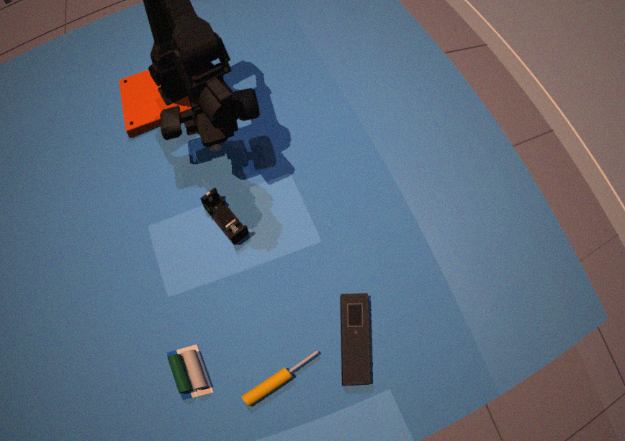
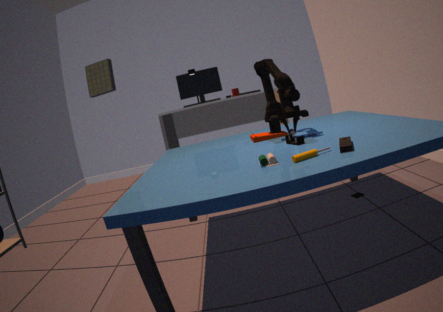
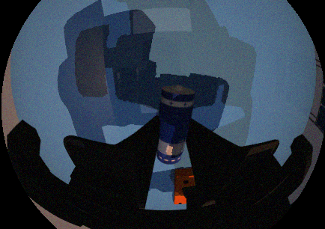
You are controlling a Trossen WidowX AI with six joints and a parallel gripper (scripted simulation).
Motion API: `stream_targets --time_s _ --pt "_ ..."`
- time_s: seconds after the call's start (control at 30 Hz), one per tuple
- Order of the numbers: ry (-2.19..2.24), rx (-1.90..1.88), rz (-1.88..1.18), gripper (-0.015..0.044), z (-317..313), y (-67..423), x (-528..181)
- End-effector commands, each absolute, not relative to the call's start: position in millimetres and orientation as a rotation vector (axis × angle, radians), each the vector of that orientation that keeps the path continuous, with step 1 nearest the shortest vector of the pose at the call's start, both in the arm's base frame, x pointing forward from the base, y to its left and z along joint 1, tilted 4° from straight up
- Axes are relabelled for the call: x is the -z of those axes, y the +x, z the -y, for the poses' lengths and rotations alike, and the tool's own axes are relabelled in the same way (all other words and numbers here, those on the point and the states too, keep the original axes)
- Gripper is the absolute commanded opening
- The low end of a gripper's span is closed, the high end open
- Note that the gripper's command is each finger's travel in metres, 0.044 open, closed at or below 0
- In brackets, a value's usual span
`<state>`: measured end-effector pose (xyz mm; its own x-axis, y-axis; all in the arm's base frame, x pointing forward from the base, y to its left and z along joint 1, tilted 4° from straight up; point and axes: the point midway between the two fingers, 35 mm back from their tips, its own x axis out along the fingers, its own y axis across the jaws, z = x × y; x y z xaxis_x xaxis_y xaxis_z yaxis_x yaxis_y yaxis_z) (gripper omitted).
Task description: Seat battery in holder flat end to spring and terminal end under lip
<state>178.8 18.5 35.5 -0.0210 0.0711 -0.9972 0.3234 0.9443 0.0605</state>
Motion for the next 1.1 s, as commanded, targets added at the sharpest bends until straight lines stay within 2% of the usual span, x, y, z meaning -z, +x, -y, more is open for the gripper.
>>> stream_targets --time_s 0.0,0.2,0.63,1.07 --pt "0.313 0.199 -1.57 0.0085 -17 182 -61" --pt "0.341 0.226 -1.569 0.0085 -16 183 -73" --pt "0.874 0.773 -1.449 0.0085 -5 225 -88" --pt "1.383 1.303 -1.181 0.0085 11 266 -96"
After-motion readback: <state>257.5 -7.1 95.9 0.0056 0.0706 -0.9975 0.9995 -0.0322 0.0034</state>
